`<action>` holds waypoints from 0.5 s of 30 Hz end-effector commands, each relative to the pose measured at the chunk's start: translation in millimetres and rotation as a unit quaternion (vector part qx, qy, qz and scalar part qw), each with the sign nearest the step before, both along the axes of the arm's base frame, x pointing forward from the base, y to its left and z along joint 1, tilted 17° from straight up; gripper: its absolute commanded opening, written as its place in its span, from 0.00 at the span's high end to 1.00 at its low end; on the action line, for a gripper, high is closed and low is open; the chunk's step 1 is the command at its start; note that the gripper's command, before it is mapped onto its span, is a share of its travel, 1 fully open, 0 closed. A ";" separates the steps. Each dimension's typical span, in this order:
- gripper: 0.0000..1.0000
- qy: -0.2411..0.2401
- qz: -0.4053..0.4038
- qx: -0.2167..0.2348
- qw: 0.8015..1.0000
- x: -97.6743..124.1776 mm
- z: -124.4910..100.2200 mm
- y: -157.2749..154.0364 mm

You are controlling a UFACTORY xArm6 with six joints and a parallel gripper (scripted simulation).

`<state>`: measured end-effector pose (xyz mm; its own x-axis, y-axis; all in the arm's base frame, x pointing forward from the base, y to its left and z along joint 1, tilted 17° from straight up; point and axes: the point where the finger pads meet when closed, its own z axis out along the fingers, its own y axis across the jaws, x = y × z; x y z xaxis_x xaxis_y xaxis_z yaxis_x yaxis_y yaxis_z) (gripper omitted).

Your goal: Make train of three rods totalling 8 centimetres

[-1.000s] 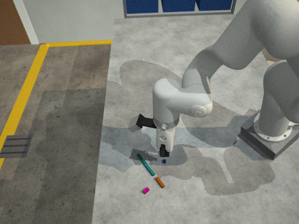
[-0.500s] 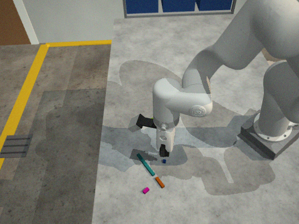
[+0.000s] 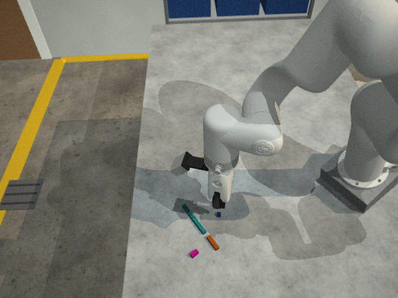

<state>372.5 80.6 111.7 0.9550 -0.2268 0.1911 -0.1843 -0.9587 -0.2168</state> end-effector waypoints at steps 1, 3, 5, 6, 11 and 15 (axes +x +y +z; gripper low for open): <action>0.76 -0.002 0.000 0.000 1.000 1.1 0.8 0.2; 0.76 -0.002 0.000 0.000 1.000 1.3 0.3 0.3; 0.76 -0.002 0.000 0.000 1.000 1.5 -0.6 0.5; 0.76 -0.002 0.000 0.000 1.000 1.6 -1.1 0.6; 0.76 -0.002 0.000 0.000 1.000 2.1 -3.3 1.0; 0.76 -0.002 0.000 0.000 1.000 3.1 -7.2 1.8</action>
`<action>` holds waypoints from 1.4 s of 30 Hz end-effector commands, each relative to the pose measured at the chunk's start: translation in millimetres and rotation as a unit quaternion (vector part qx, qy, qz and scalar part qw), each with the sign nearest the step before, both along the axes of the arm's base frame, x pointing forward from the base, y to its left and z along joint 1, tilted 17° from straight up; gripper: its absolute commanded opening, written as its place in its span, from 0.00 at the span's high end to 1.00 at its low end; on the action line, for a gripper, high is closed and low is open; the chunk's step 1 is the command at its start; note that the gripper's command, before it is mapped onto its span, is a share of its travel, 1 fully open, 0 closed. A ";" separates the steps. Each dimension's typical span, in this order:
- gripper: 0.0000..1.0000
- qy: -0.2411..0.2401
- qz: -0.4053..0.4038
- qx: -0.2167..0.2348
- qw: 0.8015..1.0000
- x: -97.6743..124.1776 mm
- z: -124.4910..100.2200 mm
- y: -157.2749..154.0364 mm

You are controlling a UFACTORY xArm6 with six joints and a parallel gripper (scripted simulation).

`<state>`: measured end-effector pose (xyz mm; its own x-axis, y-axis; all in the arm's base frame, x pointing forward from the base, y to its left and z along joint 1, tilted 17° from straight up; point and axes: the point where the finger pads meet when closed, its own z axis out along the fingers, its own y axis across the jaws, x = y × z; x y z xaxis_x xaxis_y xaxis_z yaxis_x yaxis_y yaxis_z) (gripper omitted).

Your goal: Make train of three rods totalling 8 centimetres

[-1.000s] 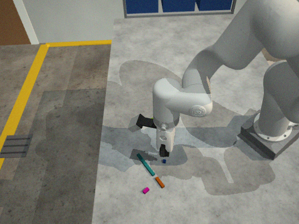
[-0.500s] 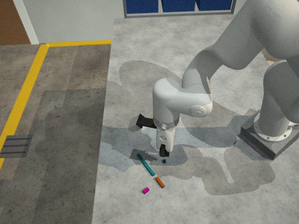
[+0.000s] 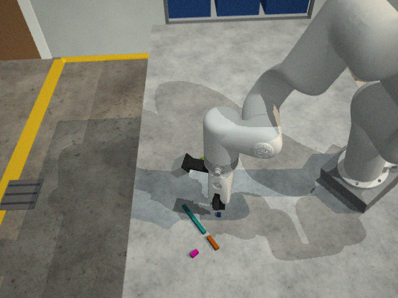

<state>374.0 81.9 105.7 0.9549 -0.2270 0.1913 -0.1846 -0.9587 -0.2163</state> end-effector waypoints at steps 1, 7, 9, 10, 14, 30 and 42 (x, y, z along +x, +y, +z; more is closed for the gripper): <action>0.76 -0.001 0.000 0.000 1.000 1.8 -2.4 0.8; 0.76 -0.001 0.000 0.000 1.000 3.8 -10.5 2.4; 0.76 -0.001 0.000 0.000 1.000 4.5 -13.5 3.0; 0.76 -0.001 0.000 0.000 1.000 4.5 -13.5 3.0; 0.76 -0.001 0.000 0.000 1.000 5.7 -18.1 3.9; 0.76 -0.001 0.000 0.000 1.000 10.1 -36.4 7.6; 0.76 -0.001 0.000 0.000 1.000 11.4 -41.7 8.6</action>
